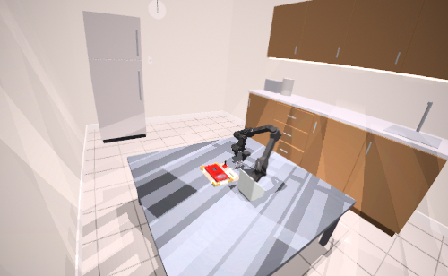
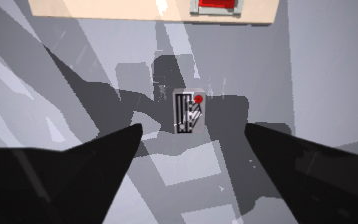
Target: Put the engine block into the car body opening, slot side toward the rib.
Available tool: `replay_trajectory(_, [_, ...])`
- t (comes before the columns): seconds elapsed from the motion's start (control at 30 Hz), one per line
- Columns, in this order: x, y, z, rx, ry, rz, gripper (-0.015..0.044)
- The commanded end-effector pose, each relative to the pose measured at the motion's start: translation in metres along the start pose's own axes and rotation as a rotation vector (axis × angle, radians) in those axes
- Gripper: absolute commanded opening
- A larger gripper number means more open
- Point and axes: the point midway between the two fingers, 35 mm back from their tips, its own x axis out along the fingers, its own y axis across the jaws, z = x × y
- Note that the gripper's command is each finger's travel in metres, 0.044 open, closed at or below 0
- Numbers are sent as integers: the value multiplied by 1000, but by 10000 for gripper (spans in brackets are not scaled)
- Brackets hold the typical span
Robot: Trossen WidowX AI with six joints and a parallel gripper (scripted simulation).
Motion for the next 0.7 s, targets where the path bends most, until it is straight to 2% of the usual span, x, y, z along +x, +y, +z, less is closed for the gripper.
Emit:
replay_trajectory(0.0, [6, 2, 0, -11, 6, 3, 440])
replay_trajectory(0.67, [37, 2, 0, -12, 8, 4, 440])
